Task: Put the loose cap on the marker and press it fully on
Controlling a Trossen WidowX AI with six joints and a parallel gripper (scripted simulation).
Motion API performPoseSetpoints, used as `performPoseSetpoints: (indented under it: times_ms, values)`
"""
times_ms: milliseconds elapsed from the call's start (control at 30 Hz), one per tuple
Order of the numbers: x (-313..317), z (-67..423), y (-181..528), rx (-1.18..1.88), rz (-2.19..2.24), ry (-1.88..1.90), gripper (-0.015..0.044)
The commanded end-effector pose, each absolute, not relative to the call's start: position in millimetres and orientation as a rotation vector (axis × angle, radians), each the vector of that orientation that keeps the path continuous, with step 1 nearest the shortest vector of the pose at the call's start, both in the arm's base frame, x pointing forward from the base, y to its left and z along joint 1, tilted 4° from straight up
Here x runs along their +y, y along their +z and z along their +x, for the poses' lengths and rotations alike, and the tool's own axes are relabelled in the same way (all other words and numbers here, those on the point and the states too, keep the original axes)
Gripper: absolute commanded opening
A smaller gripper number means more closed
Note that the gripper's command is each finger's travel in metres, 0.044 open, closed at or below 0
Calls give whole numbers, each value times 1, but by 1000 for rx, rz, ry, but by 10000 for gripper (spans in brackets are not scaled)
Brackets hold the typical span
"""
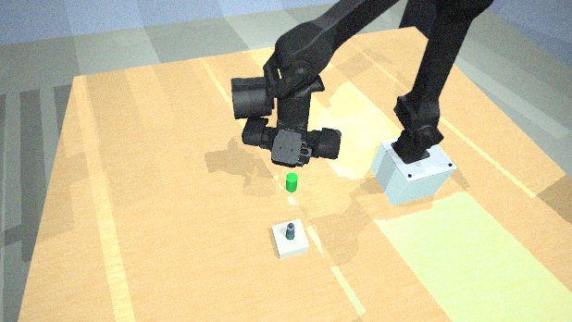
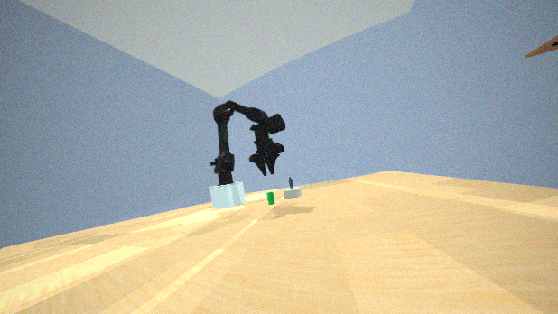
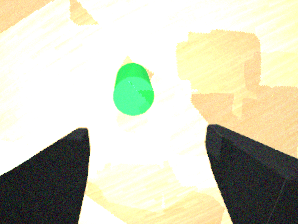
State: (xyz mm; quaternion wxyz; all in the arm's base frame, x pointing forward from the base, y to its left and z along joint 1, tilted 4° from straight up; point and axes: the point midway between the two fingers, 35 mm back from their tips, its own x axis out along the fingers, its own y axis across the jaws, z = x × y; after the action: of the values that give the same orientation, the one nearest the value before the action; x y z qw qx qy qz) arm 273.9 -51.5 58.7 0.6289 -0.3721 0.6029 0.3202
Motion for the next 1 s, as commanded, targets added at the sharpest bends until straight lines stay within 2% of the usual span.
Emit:
performPoseSetpoints:
  times_ms: [0, 133, 267, 967]
  values:
    - [-55, 264, 57, 1375, -914, 785, 241]
    - [-55, 264, 54, 1375, -914, 785, 241]
    - [-57, 266, 22, 1375, -914, 785, 241]
    - [-58, 271, -10, 1375, -914, 785, 241]
